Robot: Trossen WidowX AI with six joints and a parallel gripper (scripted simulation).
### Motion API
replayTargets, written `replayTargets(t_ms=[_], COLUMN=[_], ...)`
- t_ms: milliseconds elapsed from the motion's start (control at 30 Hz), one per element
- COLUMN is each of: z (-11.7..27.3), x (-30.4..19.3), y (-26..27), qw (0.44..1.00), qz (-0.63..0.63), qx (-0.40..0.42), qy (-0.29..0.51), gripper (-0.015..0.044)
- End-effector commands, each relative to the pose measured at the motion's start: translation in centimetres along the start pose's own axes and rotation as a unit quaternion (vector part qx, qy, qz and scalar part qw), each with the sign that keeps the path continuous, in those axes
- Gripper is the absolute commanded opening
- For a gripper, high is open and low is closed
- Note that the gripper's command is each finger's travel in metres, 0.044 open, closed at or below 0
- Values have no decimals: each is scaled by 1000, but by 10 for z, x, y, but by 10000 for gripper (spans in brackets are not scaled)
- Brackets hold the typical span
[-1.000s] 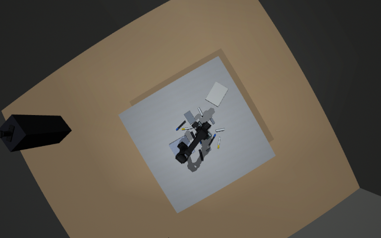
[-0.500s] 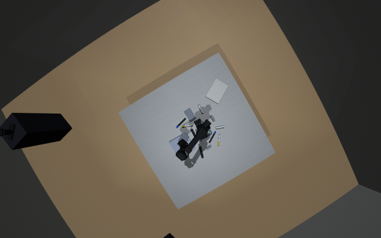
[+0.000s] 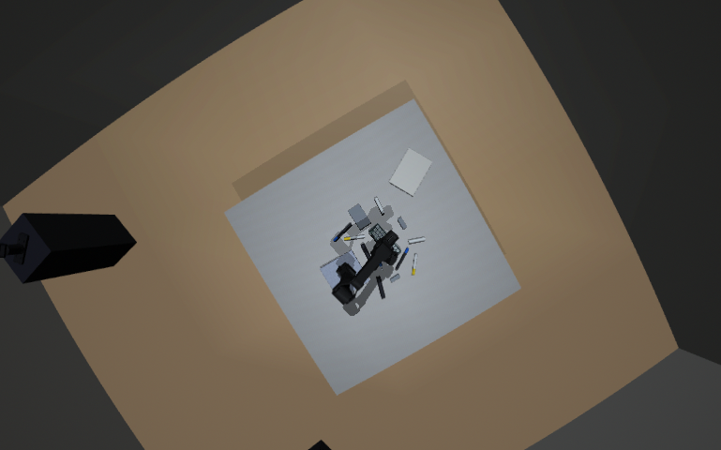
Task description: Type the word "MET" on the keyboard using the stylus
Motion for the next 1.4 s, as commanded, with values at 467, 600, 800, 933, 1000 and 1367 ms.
replayTargets(t_ms=[467,600,800,933,1000,1367], z=[-23,-26,-30,-33,-35,-42], x=[9,8,7,6,6,4], y=[-33,-33,-32,-31,-31,-29], qw=[944,944,944,944,944,944], qz=[-315,-315,-315,-315,-315,-315], qx=[-58,-58,-58,-58,-58,-58], qy=[-82,-82,-82,-82,-82,-83], gripper=[150,150,150,150,150,150])
Point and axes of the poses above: the point midway between the two fingers, 35 mm back from their tips, its own z axis back along the fingers, its own y axis across the jaws, x = y × z, the point moved 3 cm from there along z, back along the fingers, and after that the axes turned 8 degrees about z, right-handed, at the moved point
